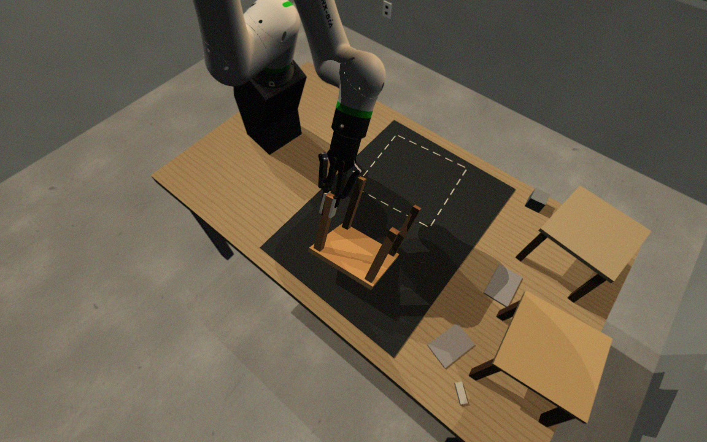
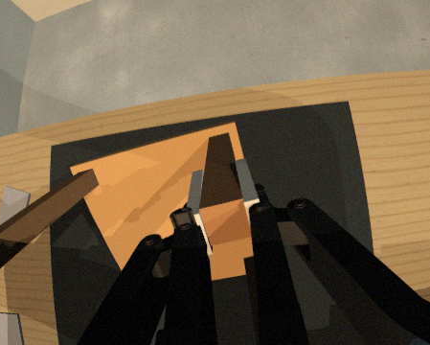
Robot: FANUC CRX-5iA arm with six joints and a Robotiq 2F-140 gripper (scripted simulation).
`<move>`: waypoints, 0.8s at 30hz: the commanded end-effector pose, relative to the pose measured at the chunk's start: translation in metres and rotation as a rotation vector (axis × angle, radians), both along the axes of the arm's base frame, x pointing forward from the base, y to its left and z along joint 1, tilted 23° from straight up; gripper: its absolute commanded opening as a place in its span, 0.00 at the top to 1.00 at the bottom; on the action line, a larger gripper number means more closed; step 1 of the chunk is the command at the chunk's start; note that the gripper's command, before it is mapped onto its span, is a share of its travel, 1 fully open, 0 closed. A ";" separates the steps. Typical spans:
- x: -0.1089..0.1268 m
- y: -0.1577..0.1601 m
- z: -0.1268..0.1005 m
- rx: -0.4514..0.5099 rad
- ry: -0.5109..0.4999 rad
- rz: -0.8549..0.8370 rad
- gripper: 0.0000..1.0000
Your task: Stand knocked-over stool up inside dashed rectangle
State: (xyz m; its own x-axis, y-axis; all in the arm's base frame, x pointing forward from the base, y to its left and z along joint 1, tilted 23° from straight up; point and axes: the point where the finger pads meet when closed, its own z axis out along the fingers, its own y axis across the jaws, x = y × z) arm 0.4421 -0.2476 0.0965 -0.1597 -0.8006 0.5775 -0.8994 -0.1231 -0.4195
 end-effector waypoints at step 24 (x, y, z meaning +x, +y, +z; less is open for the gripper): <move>-0.011 0.105 0.000 -0.368 -0.039 -0.161 0.90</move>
